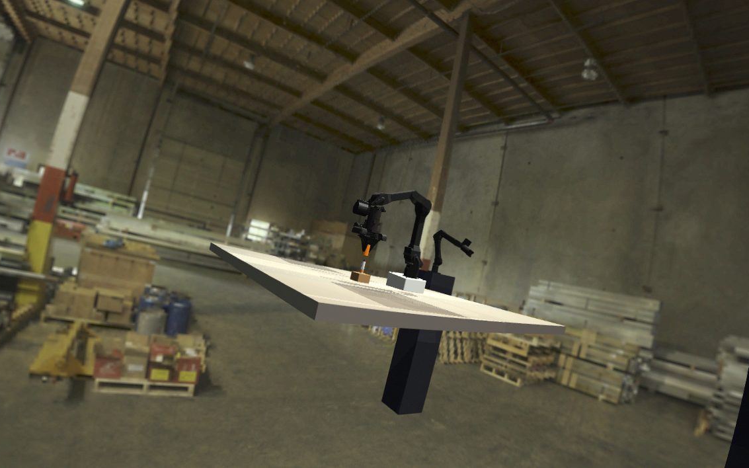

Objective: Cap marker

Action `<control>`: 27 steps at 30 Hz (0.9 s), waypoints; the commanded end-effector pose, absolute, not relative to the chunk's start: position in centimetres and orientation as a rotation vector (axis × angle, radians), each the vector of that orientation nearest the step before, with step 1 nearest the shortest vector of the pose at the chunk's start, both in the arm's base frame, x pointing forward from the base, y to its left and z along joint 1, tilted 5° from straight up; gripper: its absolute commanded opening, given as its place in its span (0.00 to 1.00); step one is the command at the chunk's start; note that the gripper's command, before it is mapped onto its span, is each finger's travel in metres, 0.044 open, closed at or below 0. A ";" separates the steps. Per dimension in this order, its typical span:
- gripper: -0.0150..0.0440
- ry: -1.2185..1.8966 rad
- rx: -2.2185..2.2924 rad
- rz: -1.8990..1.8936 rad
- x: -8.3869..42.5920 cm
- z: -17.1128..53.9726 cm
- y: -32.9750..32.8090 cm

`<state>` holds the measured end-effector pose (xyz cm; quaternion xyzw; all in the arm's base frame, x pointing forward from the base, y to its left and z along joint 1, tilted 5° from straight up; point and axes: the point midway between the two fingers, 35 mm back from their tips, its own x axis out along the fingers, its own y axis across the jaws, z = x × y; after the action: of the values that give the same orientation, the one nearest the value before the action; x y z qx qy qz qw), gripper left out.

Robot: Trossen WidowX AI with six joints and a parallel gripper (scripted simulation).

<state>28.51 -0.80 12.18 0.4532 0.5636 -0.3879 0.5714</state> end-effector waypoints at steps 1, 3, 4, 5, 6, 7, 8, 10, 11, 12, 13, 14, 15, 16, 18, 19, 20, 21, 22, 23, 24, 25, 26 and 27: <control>0.25 1.330 1.060 -0.904 28.2 12.1 -0.9; 0.25 1.330 1.060 -0.904 28.3 11.8 -0.9; 0.25 1.330 1.060 -0.904 28.3 11.7 -0.8; 0.25 1.330 1.060 -0.904 28.3 11.6 -0.8; 0.25 1.330 1.060 -0.904 28.3 11.6 -0.8; 0.25 1.330 1.060 -0.904 28.3 11.5 -0.8; 0.25 1.330 1.060 -0.904 28.3 11.5 -0.8; 0.25 1.330 1.060 -0.904 28.3 11.3 -0.8; 0.25 1.330 1.060 -0.904 28.3 11.2 -0.8; 0.25 1.330 1.060 -0.904 28.3 11.0 -0.8; 0.25 1.330 1.060 -0.904 28.4 10.9 -0.8; 0.25 1.330 1.060 -0.904 28.4 10.7 -0.8; 0.25 1.330 1.060 -0.904 28.4 10.5 -0.8; 0.25 1.330 1.060 -0.904 28.4 10.4 -0.8; 0.25 1.330 1.060 -0.904 28.5 10.0 -0.7; 0.25 1.330 1.060 -0.904 28.5 9.9 -0.7; 0.25 1.330 1.060 -0.904 28.5 9.7 -0.7; 0.25 1.330 1.060 -0.904 28.5 9.6 -0.7; 0.25 1.330 1.060 -0.904 28.5 9.4 -0.7; 0.25 1.330 1.060 -0.904 28.5 9.2 -0.7; 0.25 1.330 1.060 -0.904 28.6 9.1 -0.7; 0.25 1.330 1.060 -0.904 28.6 8.9 -0.7; 0.25 1.330 1.060 -0.904 28.6 8.8 -0.7; 0.25 1.330 1.060 -0.904 28.6 8.6 -0.6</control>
<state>28.59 -0.72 9.08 0.4512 0.5659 -0.3852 0.5726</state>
